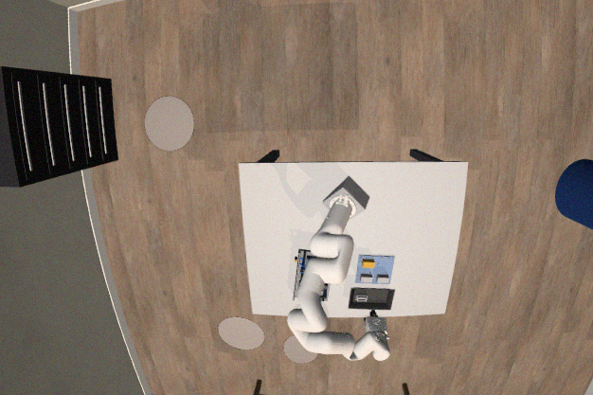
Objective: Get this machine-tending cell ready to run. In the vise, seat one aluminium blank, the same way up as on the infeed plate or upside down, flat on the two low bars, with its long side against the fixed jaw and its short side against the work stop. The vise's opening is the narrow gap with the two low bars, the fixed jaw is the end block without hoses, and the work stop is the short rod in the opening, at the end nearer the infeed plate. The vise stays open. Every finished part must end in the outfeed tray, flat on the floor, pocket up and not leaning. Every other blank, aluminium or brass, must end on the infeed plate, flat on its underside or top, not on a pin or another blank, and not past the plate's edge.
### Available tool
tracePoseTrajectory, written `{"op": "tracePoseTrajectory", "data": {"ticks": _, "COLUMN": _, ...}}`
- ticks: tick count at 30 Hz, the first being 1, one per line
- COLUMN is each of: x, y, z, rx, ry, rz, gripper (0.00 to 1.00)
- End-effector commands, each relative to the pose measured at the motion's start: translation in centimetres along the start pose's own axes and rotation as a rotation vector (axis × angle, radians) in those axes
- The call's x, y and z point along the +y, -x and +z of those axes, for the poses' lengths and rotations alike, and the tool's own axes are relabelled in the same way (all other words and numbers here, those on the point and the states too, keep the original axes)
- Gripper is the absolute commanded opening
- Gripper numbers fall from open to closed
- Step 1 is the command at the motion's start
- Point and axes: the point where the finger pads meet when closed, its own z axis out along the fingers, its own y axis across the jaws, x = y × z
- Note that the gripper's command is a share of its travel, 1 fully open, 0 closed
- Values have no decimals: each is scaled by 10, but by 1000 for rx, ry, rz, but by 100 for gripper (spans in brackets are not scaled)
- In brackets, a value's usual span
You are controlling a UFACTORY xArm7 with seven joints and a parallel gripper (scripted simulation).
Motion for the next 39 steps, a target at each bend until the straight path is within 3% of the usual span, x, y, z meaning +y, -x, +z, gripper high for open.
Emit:
{"op": "tracePoseTrajectory", "data": {"ticks": 1, "x": -1, "y": -1, "z": -14, "rx": 4, "ry": -4, "rz": 0, "gripper": 0}}
{"op": "tracePoseTrajectory", "data": {"ticks": 19, "x": -1, "y": -1, "z": -51, "rx": 4, "ry": -4, "rz": 0, "gripper": 0}}
{"op": "tracePoseTrajectory", "data": {"ticks": 33, "x": 0, "y": -1, "z": -57, "rx": 4, "ry": -3, "rz": 0, "gripper": 0}}
{"op": "tracePoseTrajectory", "data": {"ticks": 35, "x": 11, "y": -4, "z": -57, "rx": 5, "ry": 3, "rz": -4, "gripper": 0}}
{"op": "tracePoseTrajectory", "data": {"ticks": 37, "x": 42, "y": -10, "z": -55, "rx": 5, "ry": 16, "rz": -12, "gripper": 0}}
{"op": "tracePoseTrajectory", "data": {"ticks": 39, "x": 42, "y": -10, "z": -55, "rx": 5, "ry": 16, "rz": -12, "gripper": 0}}
